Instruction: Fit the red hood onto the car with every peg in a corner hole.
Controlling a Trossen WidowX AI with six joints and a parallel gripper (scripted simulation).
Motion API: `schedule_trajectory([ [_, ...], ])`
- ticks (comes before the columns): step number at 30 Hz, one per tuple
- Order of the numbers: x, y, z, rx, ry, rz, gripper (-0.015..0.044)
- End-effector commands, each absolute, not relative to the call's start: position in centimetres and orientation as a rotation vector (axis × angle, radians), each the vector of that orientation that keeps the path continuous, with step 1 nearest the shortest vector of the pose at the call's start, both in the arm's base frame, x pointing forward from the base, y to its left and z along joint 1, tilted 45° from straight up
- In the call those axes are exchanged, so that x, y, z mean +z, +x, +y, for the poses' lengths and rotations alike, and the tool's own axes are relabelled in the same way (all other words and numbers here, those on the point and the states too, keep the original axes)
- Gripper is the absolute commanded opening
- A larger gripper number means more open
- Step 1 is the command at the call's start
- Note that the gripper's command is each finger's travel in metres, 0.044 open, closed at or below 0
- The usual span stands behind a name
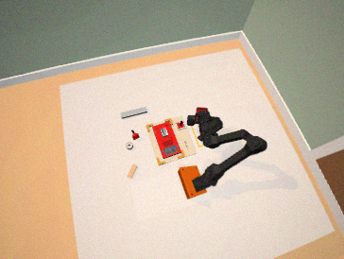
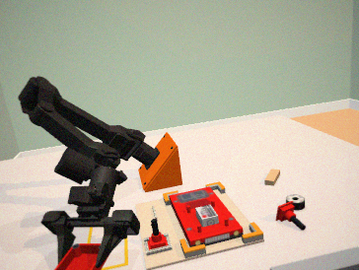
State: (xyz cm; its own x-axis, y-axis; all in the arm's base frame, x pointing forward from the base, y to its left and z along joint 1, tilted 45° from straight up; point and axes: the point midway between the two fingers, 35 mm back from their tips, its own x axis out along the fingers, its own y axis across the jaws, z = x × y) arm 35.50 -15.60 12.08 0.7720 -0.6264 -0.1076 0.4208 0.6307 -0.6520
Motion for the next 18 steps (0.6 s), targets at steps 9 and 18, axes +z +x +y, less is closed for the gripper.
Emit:
schedule_trajectory([
  [9,15.7,35.9,-12.4,-0.615,-0.643,0.322,0.0000],
  [18,17.3,35.6,-10.8,-0.615,-0.643,0.322,0.0000],
])
